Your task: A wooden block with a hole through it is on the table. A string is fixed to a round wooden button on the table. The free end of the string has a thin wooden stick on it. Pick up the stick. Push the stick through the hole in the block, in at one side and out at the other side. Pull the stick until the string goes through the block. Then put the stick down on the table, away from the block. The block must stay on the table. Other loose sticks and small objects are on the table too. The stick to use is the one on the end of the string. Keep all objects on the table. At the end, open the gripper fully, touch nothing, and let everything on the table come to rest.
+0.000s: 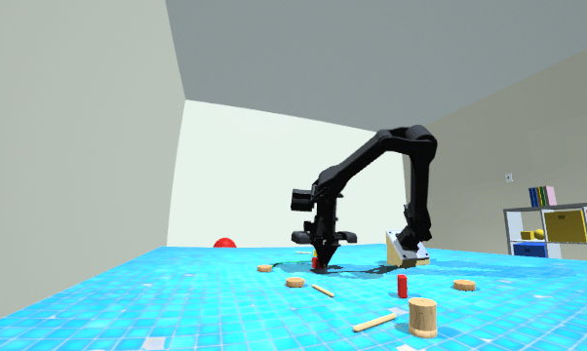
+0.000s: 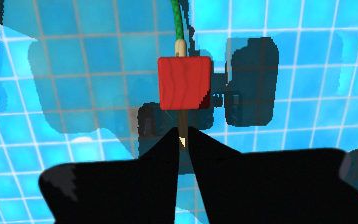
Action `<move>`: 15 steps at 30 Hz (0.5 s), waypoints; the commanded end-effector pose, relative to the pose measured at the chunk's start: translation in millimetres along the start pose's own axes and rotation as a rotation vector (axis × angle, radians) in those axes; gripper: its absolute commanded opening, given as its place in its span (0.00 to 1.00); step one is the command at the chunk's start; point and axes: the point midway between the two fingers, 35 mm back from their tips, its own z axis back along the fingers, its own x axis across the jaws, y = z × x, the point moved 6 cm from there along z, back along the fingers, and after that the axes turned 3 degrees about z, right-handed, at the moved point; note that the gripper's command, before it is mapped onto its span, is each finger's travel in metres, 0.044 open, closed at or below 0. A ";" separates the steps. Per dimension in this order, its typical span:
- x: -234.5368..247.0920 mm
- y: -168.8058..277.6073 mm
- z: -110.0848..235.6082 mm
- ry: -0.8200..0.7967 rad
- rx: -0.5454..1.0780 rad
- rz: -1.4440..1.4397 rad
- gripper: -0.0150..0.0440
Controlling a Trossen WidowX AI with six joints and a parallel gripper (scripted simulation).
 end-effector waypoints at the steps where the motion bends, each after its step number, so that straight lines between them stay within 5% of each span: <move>1: -1.8 5.8 -0.2 0.001 0.004 -0.007 0.25; 15: -1.4 21.4 0.7 0.000 0.005 -0.008 0.25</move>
